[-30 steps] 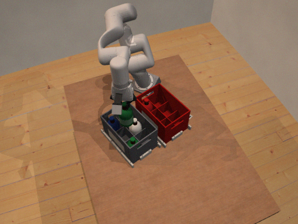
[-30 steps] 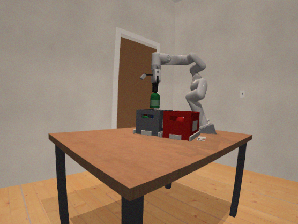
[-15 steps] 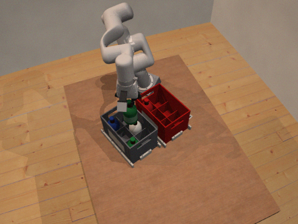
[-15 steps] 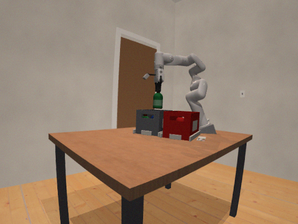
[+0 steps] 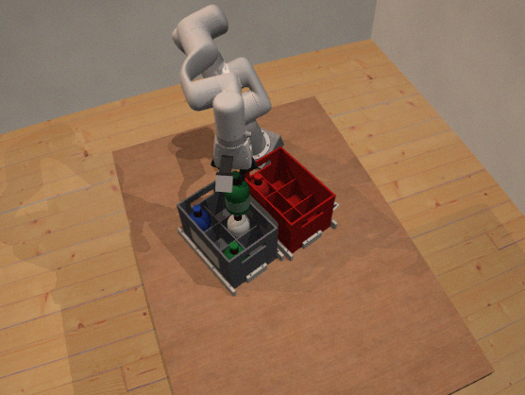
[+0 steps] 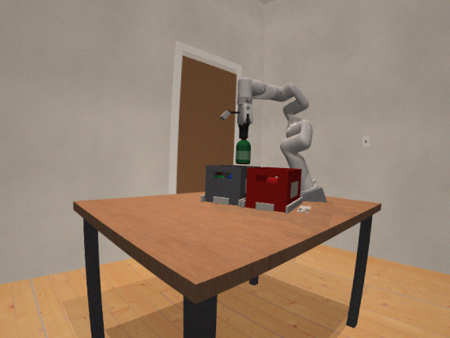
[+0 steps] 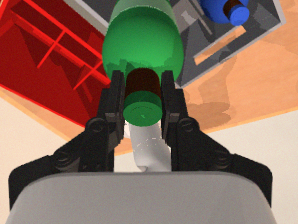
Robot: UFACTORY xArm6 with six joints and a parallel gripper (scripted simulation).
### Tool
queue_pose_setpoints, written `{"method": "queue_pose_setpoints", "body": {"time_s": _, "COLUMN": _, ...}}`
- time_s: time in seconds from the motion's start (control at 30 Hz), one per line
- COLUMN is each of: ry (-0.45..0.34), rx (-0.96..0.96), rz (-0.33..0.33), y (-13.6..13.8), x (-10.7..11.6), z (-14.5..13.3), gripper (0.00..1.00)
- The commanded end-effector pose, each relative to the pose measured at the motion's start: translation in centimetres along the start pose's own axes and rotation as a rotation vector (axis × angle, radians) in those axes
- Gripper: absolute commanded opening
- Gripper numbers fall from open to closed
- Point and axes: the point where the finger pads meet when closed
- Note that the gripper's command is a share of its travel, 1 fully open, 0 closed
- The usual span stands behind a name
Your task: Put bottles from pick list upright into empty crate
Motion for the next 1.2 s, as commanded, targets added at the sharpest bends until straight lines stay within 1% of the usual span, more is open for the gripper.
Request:
{"method": "queue_pose_setpoints", "body": {"time_s": 0.0, "ry": 0.004, "rx": -0.001, "rz": 0.002, "y": -0.4, "x": 0.1, "z": -0.5, "gripper": 0.0}}
{"method": "queue_pose_setpoints", "body": {"time_s": 1.17, "ry": 0.003, "rx": -0.001, "rz": 0.002, "y": -4.3, "x": 0.1, "z": -5.3, "gripper": 0.0}}
Point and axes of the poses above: the point where the finger pads meet when closed, its own x axis back along the fingers, its own y axis across the jaws, z = x × y, and after that the axes turned 12 degrees about -x, right-handed
